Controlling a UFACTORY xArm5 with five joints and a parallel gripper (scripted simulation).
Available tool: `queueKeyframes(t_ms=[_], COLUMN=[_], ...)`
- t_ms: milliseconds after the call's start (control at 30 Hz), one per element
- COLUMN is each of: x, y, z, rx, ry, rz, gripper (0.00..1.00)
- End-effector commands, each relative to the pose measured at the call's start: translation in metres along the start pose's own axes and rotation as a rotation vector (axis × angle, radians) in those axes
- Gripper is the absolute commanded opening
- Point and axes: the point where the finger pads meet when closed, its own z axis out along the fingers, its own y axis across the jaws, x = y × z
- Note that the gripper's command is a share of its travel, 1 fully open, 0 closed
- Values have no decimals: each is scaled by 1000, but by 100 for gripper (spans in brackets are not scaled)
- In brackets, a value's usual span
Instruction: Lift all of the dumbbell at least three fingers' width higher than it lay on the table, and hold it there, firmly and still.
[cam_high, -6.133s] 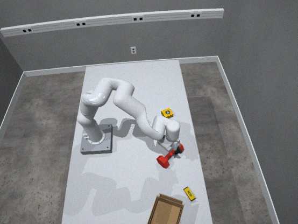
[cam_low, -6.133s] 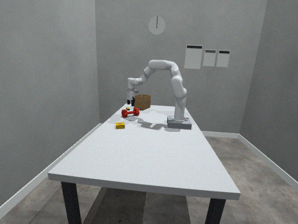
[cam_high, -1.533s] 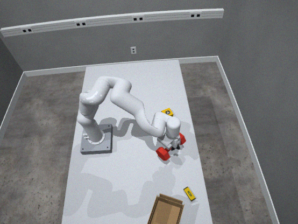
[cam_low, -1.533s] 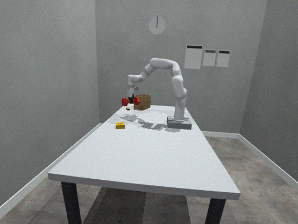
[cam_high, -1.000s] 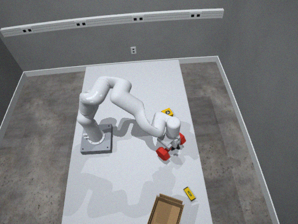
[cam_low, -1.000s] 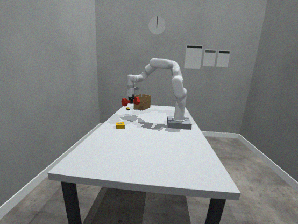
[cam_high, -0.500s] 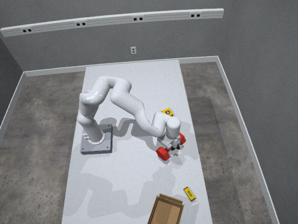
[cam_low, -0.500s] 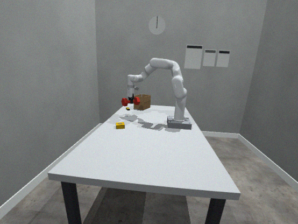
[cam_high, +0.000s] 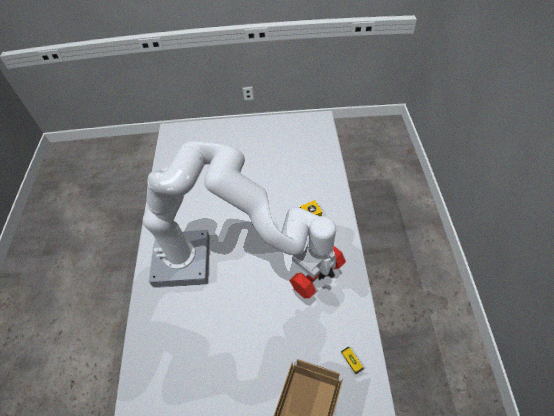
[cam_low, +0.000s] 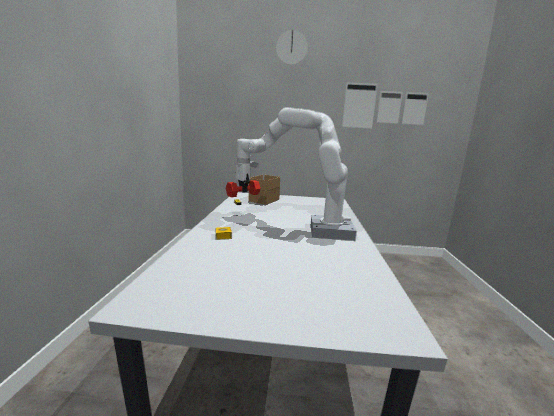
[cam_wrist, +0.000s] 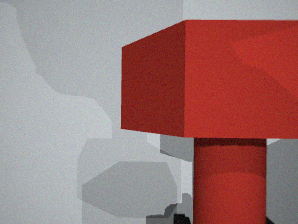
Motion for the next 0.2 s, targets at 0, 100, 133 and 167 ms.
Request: queueKeyframes(t_ms=[0, 100, 133, 167], x=[-1, -1, -1, -1], y=[-2, -2, -2, -2], z=[-3, -3, -3, -3], rx=[6, 6, 6, 6], ry=[-3, -3, -3, -3], rz=[0, 0, 0, 0], gripper=[0, 0, 0, 0])
